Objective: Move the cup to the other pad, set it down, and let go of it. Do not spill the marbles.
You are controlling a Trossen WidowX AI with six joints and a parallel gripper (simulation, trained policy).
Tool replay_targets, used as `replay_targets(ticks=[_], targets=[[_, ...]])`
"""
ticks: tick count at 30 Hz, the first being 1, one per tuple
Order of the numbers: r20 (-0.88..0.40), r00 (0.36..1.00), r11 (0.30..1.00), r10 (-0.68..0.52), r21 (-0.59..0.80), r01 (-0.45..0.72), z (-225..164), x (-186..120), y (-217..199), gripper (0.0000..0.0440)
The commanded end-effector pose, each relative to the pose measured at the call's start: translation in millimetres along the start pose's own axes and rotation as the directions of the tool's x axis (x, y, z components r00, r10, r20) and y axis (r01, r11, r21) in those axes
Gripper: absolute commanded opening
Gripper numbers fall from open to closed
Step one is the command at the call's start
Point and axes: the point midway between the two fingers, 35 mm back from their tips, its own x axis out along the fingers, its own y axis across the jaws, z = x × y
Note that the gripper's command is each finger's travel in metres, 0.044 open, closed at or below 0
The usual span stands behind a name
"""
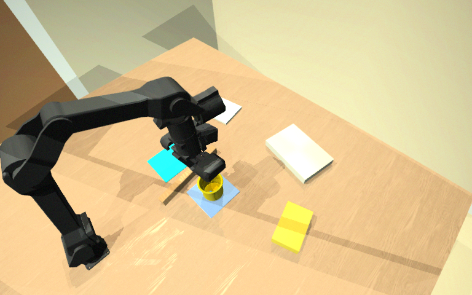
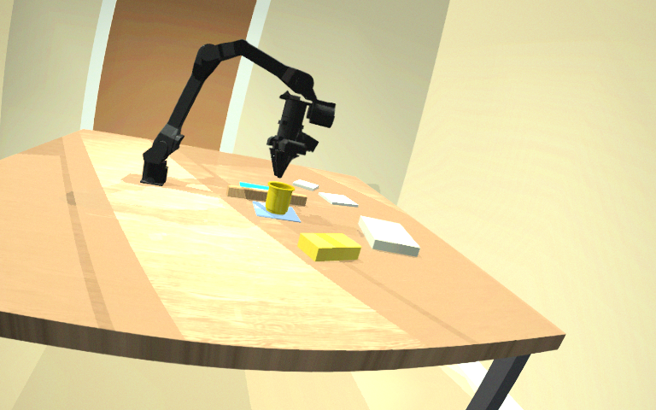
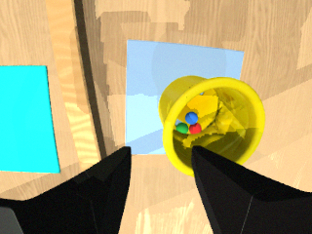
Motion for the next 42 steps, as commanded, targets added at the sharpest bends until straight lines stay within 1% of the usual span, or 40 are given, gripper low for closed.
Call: replay_targets(ticks=[1,14,15,21,22,23,29,42], targets=[[-0.027,1.000,1.000,-0.003,-0.024,0.002,-3.1,14.8,-5.3,0.0169],[-0.071,0.997,0.989,0.018,-0.146,-0.028,-8.3,63.7,-9.4,0.0183],[-0.071,0.997,0.987,0.020,-0.160,-0.031,-8.4,66.4,-9.3,0.0167],[-0.078,0.997,0.969,0.020,-0.243,-0.039,-10.7,71.0,-10.5,0.0028],[-0.079,0.997,0.966,0.020,-0.255,-0.040,-11.1,70.5,-10.6,0.0009],[-0.081,0.997,0.963,0.021,-0.265,-0.041,-11.6,69.8,-10.8,0.0000],[-0.071,0.997,0.948,0.031,-0.314,-0.052,-12.7,55.9,-10.5,0.0013],[-0.027,0.999,0.925,0.047,-0.377,-0.054,-9.2,14.0,0.7,0.0009]])
